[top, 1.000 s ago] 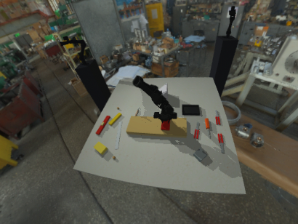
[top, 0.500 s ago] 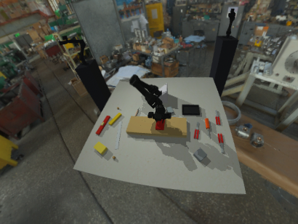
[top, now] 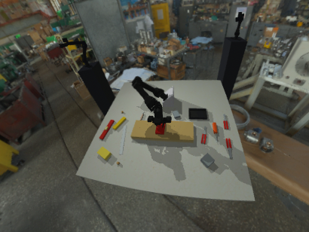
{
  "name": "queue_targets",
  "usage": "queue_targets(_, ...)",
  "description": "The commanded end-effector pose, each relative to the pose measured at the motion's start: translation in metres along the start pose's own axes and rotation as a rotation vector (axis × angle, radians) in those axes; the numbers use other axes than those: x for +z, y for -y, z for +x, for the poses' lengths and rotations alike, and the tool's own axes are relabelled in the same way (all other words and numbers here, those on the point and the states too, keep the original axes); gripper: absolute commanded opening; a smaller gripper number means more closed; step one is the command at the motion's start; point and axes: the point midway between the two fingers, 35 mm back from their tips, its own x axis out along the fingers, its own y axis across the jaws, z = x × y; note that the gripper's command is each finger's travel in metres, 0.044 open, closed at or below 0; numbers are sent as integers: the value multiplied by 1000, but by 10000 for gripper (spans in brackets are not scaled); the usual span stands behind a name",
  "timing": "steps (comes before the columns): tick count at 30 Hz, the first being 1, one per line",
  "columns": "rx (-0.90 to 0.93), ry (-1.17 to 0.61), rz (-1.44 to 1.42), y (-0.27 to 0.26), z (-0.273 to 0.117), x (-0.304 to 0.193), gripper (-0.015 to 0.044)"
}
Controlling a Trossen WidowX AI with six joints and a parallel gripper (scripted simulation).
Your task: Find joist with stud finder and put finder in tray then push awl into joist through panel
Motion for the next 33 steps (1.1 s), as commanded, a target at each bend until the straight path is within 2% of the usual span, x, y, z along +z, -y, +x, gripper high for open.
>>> queue_targets(1, -2, 0, -2, 12, 0, -1, 0)
queue_targets(33, -6, 0, -3, 114, 0, -1, 0)
